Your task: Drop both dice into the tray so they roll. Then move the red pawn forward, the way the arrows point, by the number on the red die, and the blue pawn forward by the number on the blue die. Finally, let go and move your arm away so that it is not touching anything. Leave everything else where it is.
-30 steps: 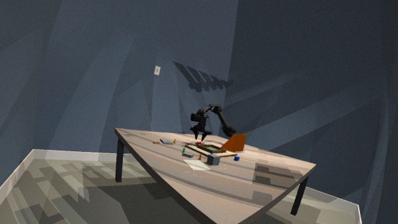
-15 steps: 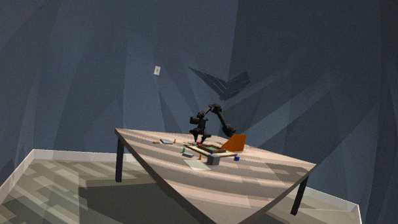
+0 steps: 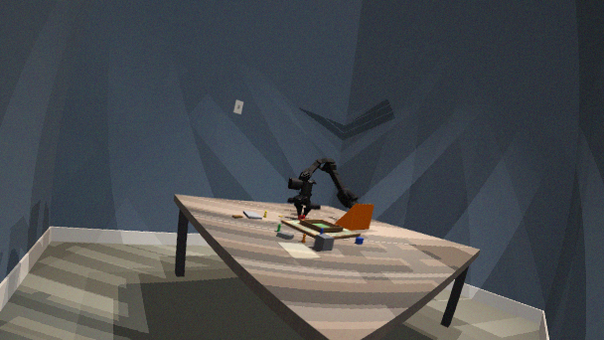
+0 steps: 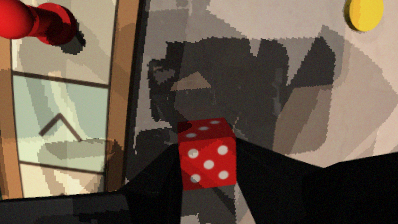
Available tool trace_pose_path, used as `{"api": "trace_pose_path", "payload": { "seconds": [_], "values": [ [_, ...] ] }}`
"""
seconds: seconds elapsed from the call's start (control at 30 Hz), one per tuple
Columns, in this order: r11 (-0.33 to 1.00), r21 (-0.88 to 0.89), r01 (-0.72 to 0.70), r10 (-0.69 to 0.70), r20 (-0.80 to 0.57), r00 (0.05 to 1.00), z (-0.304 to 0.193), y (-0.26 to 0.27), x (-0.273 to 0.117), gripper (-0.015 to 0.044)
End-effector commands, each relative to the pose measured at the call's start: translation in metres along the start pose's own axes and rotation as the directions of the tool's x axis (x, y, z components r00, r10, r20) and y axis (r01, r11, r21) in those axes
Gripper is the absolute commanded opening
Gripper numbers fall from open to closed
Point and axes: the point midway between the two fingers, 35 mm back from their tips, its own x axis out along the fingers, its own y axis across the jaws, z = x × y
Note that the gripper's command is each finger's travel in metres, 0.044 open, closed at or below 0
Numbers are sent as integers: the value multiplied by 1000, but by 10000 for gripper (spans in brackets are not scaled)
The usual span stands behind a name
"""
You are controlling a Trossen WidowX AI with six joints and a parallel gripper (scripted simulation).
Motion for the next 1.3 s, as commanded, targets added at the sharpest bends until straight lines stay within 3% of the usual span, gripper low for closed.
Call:
{"api": "trace_pose_path", "payload": {
  "seconds": [0.0, 0.73, 0.93, 1.27],
  "values": [
    [1000, -3, -4, 4, 2, 1000, 1, 1, 0, 18],
    [1000, -6, -12, 12, 2, 1000, -4, 2, -118, 0],
    [1000, -24, -11, 11, 3, 1000, -3, 4, -121, 0],
    [953, -302, -15, 21, 17, 1000, 24, 39, -116, 0]
  ]
}}
